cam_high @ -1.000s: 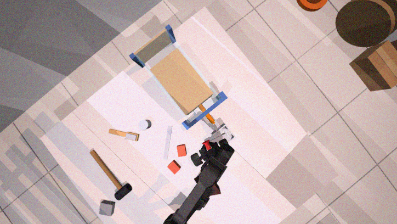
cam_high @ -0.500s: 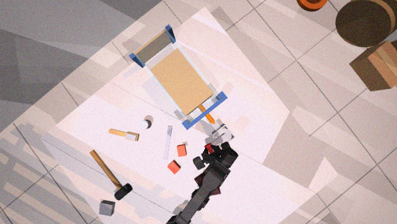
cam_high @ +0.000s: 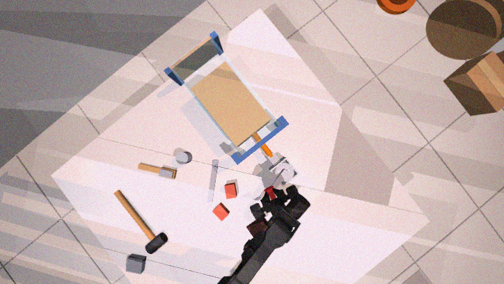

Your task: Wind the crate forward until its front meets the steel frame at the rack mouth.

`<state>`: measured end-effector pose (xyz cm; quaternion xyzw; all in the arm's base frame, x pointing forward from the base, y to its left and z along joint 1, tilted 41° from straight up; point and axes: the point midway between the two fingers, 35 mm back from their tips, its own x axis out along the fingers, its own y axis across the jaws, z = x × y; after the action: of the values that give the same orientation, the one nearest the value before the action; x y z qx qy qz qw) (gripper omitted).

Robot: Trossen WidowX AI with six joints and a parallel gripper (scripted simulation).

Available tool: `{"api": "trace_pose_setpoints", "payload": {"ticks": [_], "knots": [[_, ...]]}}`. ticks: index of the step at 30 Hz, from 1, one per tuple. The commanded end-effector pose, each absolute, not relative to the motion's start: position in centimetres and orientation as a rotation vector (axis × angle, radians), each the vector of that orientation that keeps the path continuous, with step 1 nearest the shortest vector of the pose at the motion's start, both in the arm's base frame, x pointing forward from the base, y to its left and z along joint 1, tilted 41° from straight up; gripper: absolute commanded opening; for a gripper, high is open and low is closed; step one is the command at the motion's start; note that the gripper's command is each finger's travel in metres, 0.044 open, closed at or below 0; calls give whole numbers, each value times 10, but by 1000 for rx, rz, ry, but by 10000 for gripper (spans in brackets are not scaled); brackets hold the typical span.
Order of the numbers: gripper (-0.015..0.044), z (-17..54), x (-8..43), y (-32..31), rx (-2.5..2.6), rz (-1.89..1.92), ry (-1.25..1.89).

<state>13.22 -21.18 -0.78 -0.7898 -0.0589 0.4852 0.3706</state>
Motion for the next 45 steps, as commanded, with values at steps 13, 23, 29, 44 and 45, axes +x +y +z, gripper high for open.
{"api": "trace_pose_setpoints", "payload": {"ticks": [13,23,29,44,45], "knots": [[0,-19,102,-217,-2006,1275,-134],[0,-25,89,-223,-2006,1276,-133],[0,-29,82,-227,-2006,1277,-133],[0,-41,68,-239,-2007,1279,-131],[0,-42,67,-240,-2007,1279,-131]]}}
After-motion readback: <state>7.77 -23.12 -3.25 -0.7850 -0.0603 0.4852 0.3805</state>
